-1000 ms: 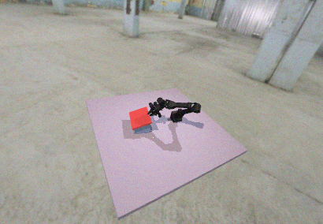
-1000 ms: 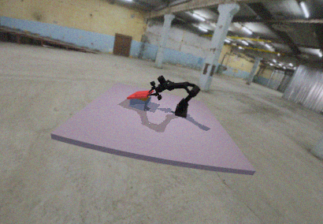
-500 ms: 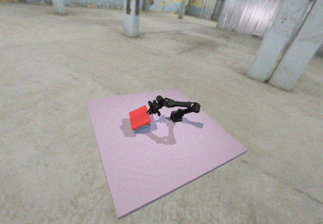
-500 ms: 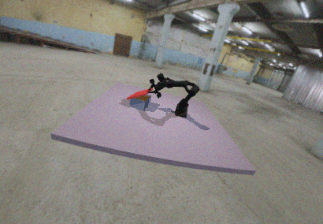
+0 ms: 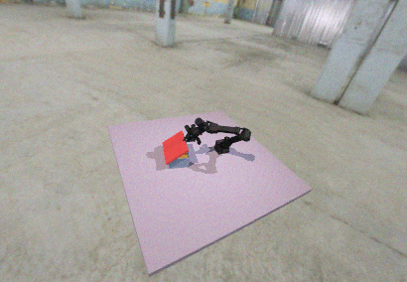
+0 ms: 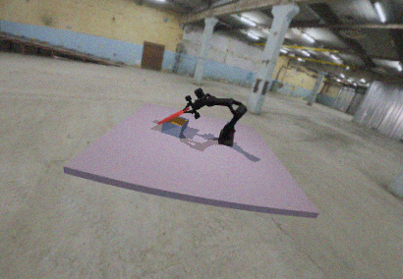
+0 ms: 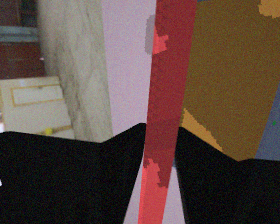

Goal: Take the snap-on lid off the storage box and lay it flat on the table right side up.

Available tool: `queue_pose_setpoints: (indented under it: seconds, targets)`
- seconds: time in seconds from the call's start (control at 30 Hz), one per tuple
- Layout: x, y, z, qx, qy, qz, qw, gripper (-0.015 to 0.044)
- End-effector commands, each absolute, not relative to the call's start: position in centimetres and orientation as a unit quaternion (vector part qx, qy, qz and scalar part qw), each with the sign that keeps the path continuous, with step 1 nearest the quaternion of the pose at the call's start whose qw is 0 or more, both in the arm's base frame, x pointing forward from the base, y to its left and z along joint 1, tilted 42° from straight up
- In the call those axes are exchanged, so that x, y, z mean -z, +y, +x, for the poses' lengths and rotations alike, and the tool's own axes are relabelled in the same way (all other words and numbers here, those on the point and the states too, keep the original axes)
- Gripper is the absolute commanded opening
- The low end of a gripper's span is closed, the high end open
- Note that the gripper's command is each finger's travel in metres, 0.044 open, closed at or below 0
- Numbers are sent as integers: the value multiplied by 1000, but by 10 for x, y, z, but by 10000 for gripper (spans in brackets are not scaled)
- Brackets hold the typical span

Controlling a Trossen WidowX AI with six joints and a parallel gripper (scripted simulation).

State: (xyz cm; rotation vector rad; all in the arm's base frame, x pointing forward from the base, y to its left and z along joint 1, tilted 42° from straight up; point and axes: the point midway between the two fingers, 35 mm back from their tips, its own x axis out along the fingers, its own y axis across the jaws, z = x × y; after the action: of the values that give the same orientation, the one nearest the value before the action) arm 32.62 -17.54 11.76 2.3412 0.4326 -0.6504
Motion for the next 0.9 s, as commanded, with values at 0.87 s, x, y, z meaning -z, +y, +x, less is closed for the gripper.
queue_pose_setpoints:
  seconds: [0.87]
  targets:
    - [-147,-208,331,248,164,895,334,0]
